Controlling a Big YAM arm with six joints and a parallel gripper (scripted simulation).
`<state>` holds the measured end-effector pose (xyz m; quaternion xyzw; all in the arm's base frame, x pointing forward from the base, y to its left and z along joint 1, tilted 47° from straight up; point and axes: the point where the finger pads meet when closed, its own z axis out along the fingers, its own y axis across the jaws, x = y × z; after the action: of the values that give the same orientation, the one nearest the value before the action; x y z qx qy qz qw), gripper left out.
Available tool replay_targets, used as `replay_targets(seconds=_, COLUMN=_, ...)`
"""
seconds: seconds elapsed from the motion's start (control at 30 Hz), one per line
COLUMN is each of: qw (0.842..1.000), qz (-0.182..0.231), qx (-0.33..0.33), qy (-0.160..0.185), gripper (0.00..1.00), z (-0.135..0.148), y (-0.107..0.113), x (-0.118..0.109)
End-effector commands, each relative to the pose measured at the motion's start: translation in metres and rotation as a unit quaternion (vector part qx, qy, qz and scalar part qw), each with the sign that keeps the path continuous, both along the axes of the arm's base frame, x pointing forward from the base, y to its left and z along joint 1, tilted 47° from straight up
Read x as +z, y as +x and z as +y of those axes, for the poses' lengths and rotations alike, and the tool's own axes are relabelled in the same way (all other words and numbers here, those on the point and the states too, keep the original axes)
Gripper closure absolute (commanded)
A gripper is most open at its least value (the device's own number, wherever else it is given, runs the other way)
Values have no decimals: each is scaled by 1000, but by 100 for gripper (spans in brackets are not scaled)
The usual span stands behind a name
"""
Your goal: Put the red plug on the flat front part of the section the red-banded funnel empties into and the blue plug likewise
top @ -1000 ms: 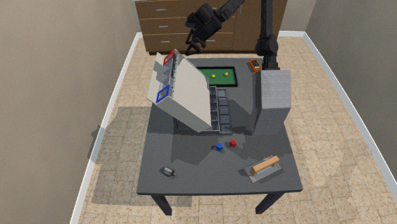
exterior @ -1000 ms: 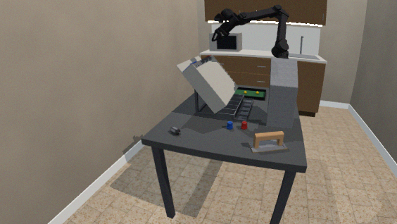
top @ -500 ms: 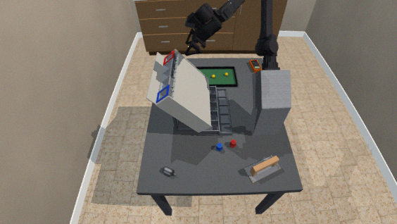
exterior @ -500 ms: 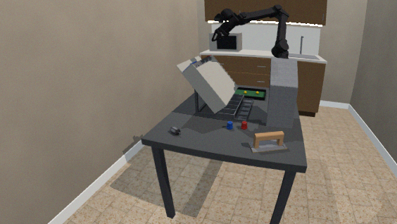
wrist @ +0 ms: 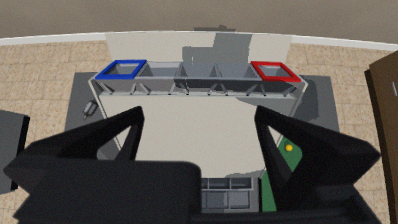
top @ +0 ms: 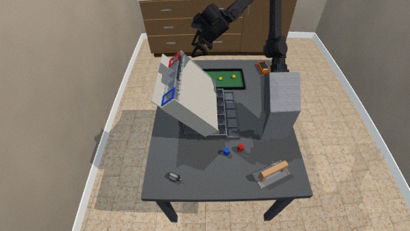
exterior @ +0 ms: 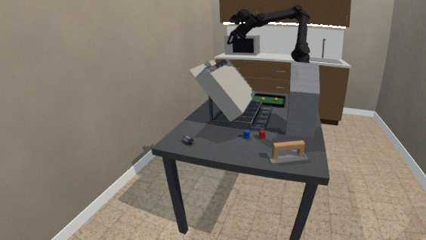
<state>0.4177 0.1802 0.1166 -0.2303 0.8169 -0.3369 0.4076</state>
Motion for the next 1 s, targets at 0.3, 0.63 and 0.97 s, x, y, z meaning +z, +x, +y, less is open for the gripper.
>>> replay_targets(seconds=0.3, qw=999, qz=-27, qx=-2, qy=22, gripper=0, z=17, y=41, x=20)
replay_targets(seconds=0.63, qw=999, qz=-29, qx=11, qy=24, gripper=0, z=31, y=35, x=23)
replay_targets(seconds=0.97, qw=999, qz=-29, qx=11, qy=24, gripper=0, z=31, y=35, x=23)
